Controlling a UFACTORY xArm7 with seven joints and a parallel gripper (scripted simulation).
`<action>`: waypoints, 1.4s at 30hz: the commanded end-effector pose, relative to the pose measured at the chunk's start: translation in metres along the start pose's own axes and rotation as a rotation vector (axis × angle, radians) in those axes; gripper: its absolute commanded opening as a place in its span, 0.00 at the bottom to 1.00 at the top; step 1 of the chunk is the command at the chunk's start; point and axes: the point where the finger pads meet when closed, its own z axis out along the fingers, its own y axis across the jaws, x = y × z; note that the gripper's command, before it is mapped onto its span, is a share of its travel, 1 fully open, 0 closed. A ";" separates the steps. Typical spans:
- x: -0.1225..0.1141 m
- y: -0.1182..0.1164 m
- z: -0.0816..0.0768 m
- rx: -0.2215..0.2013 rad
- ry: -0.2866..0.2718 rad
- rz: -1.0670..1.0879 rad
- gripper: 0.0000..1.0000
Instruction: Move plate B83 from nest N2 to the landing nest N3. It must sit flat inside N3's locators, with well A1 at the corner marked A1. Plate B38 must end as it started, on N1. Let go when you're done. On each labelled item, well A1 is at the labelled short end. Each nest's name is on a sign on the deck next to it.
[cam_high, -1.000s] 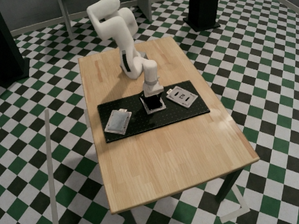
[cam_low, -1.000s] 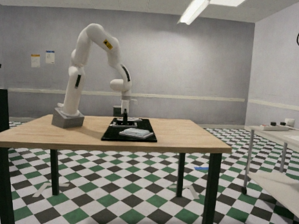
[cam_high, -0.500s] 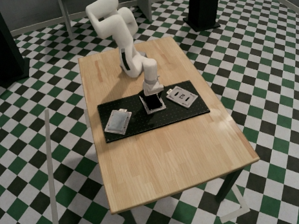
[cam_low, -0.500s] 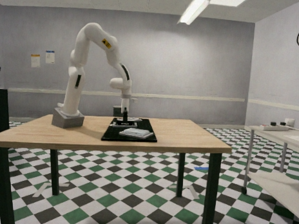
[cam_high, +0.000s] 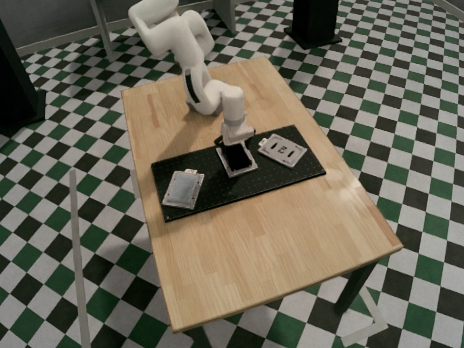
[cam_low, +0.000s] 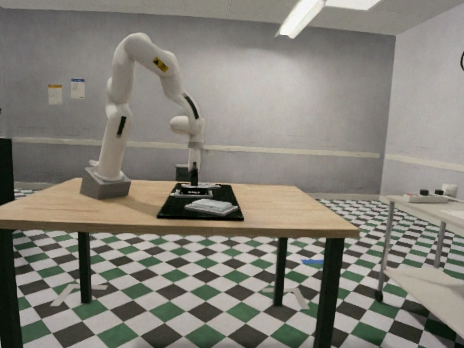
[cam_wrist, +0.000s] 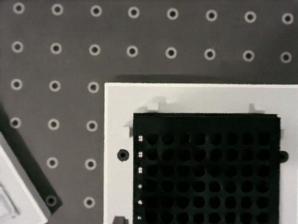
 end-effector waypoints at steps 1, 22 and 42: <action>0.001 0.000 -0.011 0.001 0.002 0.000 1.00; 0.001 0.000 -0.042 0.001 0.003 0.000 1.00; 0.001 0.000 -0.072 0.001 0.003 0.000 1.00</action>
